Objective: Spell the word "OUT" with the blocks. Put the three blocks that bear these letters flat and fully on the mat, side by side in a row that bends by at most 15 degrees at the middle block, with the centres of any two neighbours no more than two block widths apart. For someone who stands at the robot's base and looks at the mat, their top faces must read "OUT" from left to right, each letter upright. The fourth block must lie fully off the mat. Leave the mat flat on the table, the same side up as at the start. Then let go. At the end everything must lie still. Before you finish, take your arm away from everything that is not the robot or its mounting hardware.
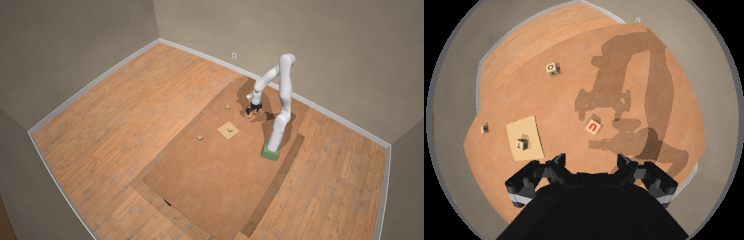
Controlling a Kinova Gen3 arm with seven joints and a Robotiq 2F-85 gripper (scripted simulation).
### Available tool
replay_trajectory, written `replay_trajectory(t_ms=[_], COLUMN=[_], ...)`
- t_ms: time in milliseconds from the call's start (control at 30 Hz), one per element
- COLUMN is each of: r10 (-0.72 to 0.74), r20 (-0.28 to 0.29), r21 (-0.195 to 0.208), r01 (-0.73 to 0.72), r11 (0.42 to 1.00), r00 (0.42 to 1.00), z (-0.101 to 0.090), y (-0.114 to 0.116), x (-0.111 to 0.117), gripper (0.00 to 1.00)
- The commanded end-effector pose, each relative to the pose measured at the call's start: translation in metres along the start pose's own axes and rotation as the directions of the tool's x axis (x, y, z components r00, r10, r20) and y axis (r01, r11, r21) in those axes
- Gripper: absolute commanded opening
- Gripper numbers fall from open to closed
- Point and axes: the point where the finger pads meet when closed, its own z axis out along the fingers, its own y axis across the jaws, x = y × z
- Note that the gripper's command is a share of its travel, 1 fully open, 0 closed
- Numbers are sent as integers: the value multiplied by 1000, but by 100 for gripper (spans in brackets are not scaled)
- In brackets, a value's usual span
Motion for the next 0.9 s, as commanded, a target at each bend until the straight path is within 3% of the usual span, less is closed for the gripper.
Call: replay_trajectory(t_ms=[0,867], r10=[1,1], r20=[-1,0], r21=[0,1], r01=[-1,-1], r11=[1000,1000], r00=[1000,1000], z=[-1,-1], y=[1,3], x=[-2,-6], gripper=[100,100])
